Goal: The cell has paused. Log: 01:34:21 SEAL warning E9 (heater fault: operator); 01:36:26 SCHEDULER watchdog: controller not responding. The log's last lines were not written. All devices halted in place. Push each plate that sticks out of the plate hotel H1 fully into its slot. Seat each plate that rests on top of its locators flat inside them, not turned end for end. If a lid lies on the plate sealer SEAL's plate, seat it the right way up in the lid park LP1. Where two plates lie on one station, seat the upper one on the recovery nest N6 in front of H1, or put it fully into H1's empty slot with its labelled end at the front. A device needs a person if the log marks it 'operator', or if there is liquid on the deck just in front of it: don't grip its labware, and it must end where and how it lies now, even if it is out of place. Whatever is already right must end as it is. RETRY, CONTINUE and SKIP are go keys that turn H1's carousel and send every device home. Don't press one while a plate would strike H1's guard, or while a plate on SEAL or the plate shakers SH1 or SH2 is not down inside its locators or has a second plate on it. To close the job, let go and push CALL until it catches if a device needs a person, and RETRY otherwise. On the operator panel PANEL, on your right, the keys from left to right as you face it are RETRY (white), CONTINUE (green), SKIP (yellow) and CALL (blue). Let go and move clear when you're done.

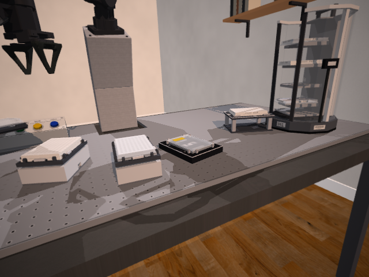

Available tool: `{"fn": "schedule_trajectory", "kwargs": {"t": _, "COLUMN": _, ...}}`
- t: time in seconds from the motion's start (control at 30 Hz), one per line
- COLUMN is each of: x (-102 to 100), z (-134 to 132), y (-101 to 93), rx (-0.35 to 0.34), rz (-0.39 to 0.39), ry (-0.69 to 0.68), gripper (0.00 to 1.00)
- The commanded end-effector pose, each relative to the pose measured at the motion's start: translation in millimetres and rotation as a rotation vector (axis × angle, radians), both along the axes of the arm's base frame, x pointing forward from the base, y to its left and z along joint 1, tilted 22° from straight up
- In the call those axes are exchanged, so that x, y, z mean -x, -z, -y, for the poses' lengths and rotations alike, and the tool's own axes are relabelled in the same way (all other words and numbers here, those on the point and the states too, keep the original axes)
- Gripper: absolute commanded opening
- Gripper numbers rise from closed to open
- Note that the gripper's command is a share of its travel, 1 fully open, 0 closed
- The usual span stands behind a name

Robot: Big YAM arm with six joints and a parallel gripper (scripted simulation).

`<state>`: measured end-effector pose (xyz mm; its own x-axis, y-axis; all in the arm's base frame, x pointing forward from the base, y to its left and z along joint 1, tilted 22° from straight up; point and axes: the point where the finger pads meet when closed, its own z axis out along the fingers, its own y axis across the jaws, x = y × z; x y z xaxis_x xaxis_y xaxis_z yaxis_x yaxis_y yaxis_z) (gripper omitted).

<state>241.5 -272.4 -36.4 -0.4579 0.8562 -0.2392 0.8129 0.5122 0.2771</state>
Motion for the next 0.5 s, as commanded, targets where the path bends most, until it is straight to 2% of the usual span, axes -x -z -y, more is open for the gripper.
{"fn": "schedule_trajectory", "kwargs": {"t": 0.0, "x": 10, "z": 5, "y": 6.1, "rx": 0.013, "rz": 0.0, "ry": -0.023, "gripper": 1.0}}
{"fn": "schedule_trajectory", "kwargs": {"t": 0.07, "x": 10, "z": 5, "y": 6.1, "rx": 0.013, "rz": 0.0, "ry": -0.023, "gripper": 1.0}}
{"fn": "schedule_trajectory", "kwargs": {"t": 0.1, "x": 10, "z": 12, "y": 0.1, "rx": 0.032, "rz": 0.012, "ry": -0.023, "gripper": 1.0}}
{"fn": "schedule_trajectory", "kwargs": {"t": 0.17, "x": 19, "z": 7, "y": 9.4, "rx": 0.013, "rz": 0.0, "ry": -0.023, "gripper": 1.0}}
{"fn": "schedule_trajectory", "kwargs": {"t": 0.37, "x": 38, "z": 13, "y": 15.9, "rx": 0.013, "rz": 0.001, "ry": -0.023, "gripper": 1.0}}
{"fn": "schedule_trajectory", "kwargs": {"t": 0.47, "x": 46, "z": 13, "y": 15.6, "rx": -0.02, "rz": 0.015, "ry": 0.09, "gripper": 1.0}}
